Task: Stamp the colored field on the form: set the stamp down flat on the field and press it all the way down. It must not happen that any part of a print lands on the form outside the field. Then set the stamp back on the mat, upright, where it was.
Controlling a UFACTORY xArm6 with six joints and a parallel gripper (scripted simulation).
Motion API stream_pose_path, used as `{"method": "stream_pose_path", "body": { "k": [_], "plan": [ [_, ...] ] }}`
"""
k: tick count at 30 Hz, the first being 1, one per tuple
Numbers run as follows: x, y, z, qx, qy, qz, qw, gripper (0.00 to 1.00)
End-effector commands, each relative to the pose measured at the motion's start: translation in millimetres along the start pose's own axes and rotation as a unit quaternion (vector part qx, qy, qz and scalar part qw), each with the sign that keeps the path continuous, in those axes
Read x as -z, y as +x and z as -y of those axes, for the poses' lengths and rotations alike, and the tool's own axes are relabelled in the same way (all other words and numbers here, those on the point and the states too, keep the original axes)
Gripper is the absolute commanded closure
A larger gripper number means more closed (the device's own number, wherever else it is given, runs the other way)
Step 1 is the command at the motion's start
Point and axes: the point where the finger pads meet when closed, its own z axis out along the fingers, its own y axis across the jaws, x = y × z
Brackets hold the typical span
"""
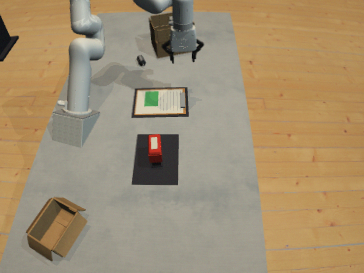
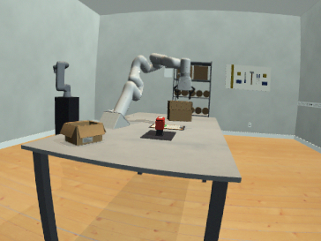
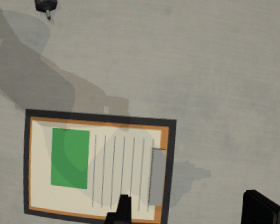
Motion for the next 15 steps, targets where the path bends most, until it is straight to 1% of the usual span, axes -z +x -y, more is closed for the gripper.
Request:
{"method": "stream_pose_path", "body": {
  "k": [1, 4, 8, 11, 15],
  "plan": [
    [0.6, -4.9, 1.2, -0.001, -0.001, 0.001, 1.0, 0.11],
    [-0.7, -13.2, 4.7, -0.001, -0.001, 0.001, 1.0, 0.11],
    [-5.2, -41.7, 16.6, -0.001, -0.001, 0.001, 1.0, 0.11],
    [-10.1, -73.3, 29.9, -0.001, -0.001, 0.001, 1.0, 0.11],
    [-18.6, -127.1, 52.4, -0.001, -0.001, 0.001, 1.0, 0.11]
  ]
}}
